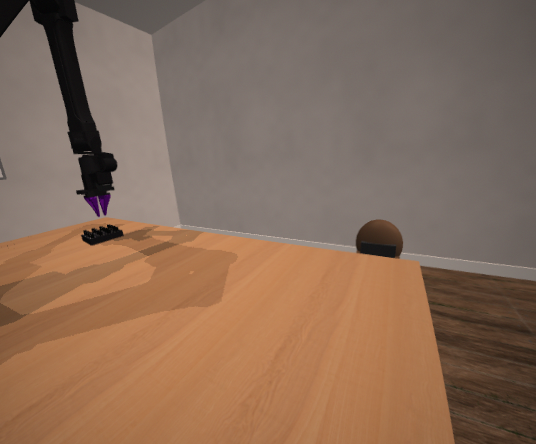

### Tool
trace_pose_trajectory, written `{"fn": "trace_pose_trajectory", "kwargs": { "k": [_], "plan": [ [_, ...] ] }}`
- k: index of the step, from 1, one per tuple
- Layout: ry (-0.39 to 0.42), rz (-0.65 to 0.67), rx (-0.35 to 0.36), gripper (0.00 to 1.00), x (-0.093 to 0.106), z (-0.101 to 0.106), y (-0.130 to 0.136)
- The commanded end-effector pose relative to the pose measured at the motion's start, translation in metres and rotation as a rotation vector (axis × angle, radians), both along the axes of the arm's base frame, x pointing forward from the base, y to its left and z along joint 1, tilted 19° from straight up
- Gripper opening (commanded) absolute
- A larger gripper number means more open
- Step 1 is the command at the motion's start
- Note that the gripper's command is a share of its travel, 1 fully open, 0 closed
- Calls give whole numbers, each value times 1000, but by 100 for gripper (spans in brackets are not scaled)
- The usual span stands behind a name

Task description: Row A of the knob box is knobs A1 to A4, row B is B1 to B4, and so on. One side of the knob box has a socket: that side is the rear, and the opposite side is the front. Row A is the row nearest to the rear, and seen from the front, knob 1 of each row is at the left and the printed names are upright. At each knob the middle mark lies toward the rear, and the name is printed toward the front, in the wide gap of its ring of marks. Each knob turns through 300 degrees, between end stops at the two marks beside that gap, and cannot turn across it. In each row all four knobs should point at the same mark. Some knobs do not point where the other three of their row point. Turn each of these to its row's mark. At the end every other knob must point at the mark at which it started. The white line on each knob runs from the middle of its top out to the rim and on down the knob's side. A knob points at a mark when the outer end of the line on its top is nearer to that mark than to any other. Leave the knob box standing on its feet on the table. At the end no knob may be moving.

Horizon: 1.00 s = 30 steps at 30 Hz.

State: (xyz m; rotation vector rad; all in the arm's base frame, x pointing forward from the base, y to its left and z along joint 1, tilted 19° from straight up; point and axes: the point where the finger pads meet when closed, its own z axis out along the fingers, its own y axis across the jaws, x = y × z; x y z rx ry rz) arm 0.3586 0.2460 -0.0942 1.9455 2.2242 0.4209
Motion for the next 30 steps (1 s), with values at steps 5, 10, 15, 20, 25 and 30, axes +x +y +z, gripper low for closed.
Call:
{"fn": "trace_pose_trajectory", "kwargs": {
  "k": [5,10,15,20,25,30],
  "plan": [
    [-25,0,17,19,2,16,8],
    [-25,0,17,19,2,16,8],
    [-26,0,17,19,2,16,8],
    [-32,0,22,19,5,16,10],
    [-47,-1,33,19,10,17,13],
    [-23,-2,15,19,8,1,10]
  ]
}}
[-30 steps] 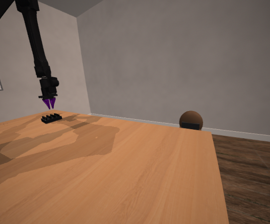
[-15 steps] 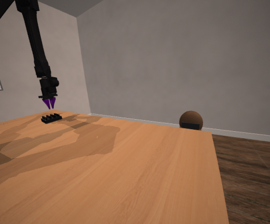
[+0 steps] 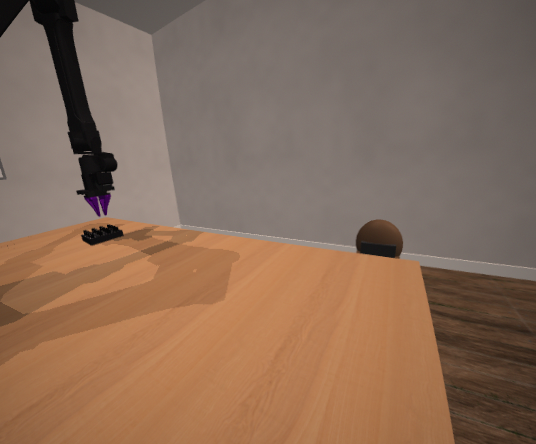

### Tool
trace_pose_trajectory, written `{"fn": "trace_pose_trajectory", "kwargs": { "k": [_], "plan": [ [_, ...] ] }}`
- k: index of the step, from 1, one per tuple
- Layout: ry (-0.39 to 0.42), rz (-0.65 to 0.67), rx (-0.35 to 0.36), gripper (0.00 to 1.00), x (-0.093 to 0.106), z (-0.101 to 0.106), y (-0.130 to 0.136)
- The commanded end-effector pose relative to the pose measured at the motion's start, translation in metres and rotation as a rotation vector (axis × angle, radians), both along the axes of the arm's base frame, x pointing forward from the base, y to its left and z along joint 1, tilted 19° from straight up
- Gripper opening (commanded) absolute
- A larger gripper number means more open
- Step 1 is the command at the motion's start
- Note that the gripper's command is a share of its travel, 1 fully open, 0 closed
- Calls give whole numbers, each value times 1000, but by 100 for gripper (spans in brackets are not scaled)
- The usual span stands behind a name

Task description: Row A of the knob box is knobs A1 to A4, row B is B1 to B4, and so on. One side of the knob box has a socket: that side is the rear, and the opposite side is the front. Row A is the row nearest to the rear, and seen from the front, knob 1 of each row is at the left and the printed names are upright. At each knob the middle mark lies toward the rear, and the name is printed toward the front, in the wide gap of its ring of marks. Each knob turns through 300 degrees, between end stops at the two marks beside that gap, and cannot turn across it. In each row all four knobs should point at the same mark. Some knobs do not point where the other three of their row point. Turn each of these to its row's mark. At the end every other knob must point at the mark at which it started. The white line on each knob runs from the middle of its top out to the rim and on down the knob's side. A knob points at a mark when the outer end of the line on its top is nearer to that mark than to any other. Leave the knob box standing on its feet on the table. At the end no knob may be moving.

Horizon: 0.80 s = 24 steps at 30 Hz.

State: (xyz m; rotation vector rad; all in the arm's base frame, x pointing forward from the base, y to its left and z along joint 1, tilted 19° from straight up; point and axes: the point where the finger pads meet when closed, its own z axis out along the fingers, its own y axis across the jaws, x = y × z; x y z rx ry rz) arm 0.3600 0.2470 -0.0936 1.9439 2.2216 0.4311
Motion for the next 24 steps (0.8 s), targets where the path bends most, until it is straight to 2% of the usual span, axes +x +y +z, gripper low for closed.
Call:
{"fn": "trace_pose_trajectory", "kwargs": {
  "k": [1,24],
  "plan": [
    [-18,-2,10,19,7,-1,9],
    [-13,-5,2,19,16,-27,3]
  ]
}}
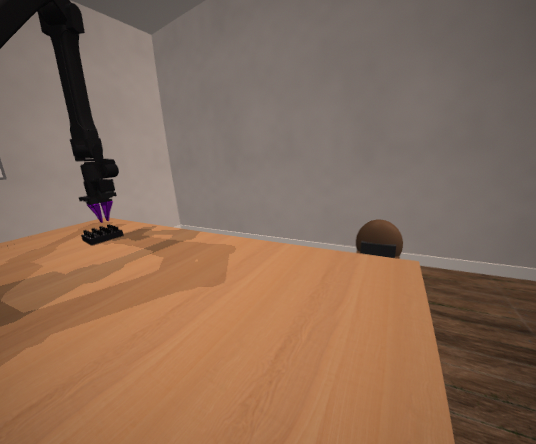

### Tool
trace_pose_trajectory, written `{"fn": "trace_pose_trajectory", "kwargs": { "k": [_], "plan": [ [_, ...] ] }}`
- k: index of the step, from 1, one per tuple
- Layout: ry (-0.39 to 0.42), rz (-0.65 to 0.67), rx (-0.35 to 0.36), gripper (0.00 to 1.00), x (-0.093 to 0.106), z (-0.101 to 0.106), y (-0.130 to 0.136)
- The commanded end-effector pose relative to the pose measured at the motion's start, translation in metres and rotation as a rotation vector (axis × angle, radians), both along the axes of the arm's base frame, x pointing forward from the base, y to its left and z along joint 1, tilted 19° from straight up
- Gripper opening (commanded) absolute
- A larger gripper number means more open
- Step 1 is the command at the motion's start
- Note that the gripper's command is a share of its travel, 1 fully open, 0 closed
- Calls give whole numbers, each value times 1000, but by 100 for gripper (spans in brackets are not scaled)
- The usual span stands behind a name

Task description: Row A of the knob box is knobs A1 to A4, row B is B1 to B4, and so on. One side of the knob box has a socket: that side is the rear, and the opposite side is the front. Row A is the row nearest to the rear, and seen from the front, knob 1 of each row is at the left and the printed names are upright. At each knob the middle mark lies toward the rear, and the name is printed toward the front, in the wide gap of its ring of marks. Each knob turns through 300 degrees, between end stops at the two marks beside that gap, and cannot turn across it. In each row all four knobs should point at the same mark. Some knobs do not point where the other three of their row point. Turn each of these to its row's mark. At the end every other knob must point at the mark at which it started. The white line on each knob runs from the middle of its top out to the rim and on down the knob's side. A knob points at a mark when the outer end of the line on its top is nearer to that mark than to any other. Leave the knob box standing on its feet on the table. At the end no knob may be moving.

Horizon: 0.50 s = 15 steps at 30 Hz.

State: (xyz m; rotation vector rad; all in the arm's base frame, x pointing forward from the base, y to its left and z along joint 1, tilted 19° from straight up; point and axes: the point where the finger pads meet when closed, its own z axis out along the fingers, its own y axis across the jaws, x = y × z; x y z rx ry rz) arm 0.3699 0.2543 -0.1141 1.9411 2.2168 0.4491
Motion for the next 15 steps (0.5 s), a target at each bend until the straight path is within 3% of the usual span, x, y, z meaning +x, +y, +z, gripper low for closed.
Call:
{"fn": "trace_pose_trajectory", "kwargs": {
  "k": [1,15],
  "plan": [
    [-3,-4,-6,19,7,-8,-4],
    [3,-2,-10,19,7,-18,-4]
  ]
}}
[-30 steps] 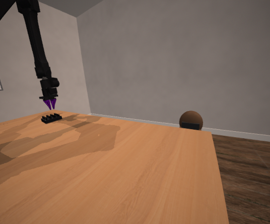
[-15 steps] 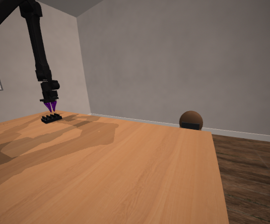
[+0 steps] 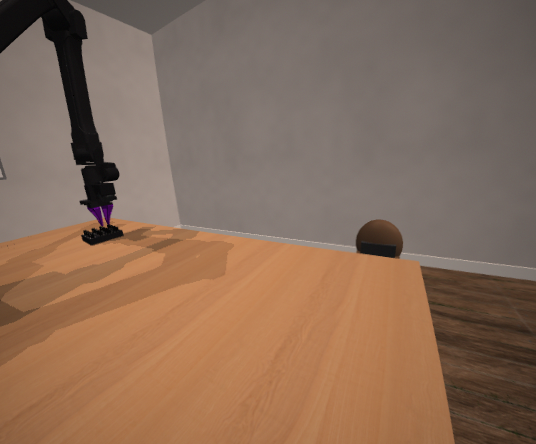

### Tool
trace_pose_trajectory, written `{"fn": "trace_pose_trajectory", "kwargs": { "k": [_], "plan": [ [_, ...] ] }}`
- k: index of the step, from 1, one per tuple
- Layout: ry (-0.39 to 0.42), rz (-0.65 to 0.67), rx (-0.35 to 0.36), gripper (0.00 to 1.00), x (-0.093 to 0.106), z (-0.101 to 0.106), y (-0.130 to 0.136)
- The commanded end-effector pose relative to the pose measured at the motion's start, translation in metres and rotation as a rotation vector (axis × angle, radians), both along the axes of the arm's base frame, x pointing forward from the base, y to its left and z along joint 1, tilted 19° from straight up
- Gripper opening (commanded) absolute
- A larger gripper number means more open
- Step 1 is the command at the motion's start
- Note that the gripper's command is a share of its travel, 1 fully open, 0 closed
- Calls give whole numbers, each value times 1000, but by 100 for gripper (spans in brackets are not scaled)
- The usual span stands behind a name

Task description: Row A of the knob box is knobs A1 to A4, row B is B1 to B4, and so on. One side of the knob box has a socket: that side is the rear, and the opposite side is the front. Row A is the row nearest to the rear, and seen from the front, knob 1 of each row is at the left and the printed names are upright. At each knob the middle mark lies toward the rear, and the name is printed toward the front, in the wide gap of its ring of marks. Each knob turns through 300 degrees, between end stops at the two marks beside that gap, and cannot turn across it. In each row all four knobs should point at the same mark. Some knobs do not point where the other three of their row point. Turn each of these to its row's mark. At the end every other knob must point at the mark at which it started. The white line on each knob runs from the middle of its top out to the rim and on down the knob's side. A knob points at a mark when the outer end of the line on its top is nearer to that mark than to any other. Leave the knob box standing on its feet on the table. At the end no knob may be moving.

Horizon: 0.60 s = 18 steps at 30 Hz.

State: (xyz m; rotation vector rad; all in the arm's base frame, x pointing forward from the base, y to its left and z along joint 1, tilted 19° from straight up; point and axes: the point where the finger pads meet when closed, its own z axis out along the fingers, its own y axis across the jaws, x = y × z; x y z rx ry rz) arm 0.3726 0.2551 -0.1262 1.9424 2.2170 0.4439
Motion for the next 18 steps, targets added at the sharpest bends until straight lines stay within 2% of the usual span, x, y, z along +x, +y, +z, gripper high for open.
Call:
{"fn": "trace_pose_trajectory", "kwargs": {
  "k": [1,18],
  "plan": [
    [1,-1,-8,19,4,-6,-5],
    [-1,-1,-6,19,6,-7,-4]
  ]
}}
